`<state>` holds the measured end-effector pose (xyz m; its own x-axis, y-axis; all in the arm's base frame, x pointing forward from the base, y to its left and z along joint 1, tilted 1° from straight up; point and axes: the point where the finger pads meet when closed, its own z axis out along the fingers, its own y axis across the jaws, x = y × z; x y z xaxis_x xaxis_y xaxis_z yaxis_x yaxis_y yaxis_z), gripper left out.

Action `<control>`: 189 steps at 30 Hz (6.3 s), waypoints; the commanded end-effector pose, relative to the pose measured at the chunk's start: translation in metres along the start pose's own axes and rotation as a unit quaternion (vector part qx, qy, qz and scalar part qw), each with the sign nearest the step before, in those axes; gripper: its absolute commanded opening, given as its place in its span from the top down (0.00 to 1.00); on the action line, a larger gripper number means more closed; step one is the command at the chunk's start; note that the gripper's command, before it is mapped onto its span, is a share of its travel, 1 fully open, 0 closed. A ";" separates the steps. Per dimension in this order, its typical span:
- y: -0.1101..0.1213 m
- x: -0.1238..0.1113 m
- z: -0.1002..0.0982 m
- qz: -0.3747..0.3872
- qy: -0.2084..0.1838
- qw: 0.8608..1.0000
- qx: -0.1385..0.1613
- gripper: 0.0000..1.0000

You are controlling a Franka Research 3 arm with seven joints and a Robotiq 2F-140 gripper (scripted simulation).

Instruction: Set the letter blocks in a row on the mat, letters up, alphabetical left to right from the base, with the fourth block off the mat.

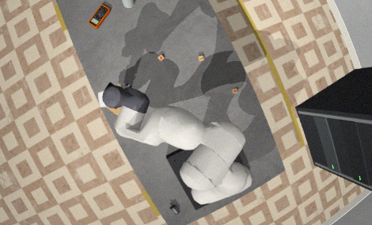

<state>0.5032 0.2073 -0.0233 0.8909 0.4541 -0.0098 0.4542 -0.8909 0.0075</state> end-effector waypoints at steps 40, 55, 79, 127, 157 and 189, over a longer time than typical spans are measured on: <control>0.000 0.001 0.000 0.006 0.001 1.000 0.000 0.78; 0.000 0.001 0.000 0.006 0.001 1.000 0.000 0.78; 0.000 0.001 0.000 0.006 0.001 1.000 0.000 0.78; 0.000 0.000 0.003 0.006 0.001 1.000 0.000 0.78; 0.000 0.000 0.003 0.006 0.001 1.000 0.000 0.78; 0.000 0.000 0.003 0.006 0.001 1.000 0.000 0.68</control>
<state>0.5040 0.2072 -0.0254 0.8937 0.4486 -0.0075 0.4487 -0.8937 0.0084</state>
